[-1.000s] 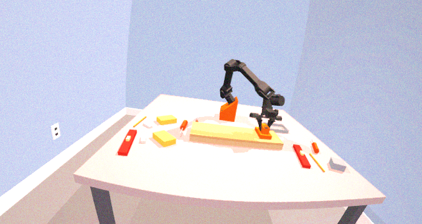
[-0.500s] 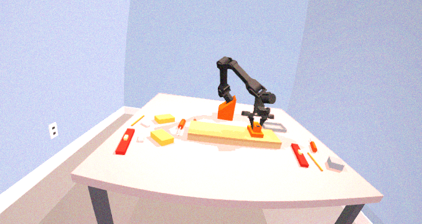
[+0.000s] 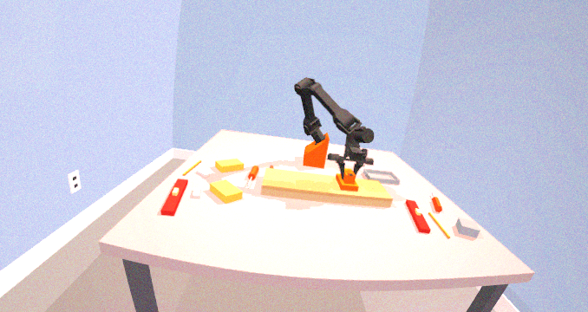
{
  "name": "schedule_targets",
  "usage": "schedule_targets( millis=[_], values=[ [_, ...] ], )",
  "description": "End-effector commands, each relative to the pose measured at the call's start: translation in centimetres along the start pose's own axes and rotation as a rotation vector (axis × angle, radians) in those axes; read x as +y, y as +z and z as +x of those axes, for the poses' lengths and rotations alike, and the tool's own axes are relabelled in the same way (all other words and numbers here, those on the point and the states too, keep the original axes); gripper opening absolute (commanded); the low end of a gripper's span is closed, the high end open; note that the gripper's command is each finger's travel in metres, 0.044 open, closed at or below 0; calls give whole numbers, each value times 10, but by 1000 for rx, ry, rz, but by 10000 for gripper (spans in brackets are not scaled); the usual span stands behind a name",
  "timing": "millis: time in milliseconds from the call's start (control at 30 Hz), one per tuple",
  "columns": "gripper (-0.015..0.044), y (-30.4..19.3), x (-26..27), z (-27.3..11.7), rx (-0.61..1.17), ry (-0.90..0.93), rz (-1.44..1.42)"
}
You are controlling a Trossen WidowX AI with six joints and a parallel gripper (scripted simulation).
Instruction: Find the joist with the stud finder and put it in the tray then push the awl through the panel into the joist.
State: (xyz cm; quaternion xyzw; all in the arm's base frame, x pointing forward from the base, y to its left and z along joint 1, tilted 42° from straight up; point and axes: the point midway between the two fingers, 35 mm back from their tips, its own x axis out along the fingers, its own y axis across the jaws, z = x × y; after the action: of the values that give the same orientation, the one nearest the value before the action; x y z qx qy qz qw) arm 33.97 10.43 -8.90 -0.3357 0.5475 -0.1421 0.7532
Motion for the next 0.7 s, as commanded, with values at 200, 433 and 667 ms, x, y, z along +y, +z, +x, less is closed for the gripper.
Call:
schedule_targets(
  millis=[200, 433, 667],
  values=[
    [0, -2, -30, 0, 1, -9, -3],
    [0, -2, -48, 0, 1, -10, -3],
    [0, -2, -66, 0, 1, -11, -4]
  ],
)
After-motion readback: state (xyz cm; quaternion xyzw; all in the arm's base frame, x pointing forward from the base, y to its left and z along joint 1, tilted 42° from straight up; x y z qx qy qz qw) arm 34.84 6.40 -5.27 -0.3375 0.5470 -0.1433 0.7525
